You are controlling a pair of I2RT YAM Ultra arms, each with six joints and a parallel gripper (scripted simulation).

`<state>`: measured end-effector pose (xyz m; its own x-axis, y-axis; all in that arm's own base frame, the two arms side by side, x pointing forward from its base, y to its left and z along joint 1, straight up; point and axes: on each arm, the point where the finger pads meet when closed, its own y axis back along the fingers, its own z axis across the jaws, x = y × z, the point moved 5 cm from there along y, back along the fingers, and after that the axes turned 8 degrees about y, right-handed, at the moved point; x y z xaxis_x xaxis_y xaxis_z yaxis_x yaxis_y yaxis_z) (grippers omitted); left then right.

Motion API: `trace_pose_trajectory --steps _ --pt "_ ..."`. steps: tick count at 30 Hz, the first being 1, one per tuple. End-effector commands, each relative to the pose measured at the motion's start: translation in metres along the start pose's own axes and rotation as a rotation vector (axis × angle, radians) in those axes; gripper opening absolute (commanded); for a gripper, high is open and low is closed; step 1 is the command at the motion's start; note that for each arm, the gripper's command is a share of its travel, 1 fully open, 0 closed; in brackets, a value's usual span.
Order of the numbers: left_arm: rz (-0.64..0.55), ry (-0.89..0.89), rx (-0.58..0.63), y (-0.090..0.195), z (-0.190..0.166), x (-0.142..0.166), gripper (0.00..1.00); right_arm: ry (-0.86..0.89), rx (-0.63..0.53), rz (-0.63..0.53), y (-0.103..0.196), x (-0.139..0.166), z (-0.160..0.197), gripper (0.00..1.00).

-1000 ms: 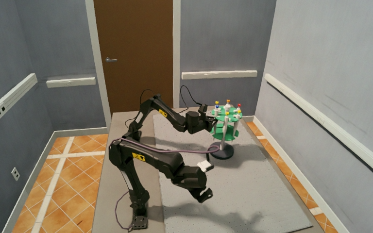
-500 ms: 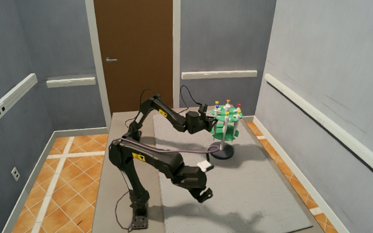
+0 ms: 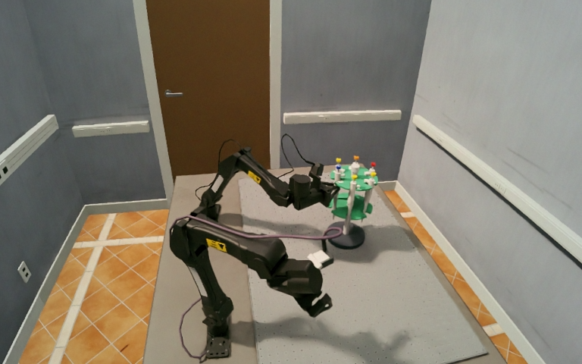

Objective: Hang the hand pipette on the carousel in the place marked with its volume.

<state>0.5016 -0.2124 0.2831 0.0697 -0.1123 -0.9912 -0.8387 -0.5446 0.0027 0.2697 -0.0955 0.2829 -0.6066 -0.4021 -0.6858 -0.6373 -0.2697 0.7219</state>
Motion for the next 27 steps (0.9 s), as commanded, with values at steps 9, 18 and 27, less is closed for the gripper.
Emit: trace_pose_trajectory --steps 9,18,27 --pt "-0.010 0.023 -0.007 -0.001 0.001 -0.002 0.12 0.010 0.011 -0.026 0.003 -0.004 -0.005 1.00" --pt "-0.011 0.025 -0.018 -0.003 0.001 0.004 0.12 0.010 0.011 -0.026 0.003 -0.004 -0.005 1.00" --pt "-0.007 0.016 -0.013 0.000 -0.001 0.010 0.12 0.010 0.011 -0.026 0.003 -0.004 -0.005 1.00"
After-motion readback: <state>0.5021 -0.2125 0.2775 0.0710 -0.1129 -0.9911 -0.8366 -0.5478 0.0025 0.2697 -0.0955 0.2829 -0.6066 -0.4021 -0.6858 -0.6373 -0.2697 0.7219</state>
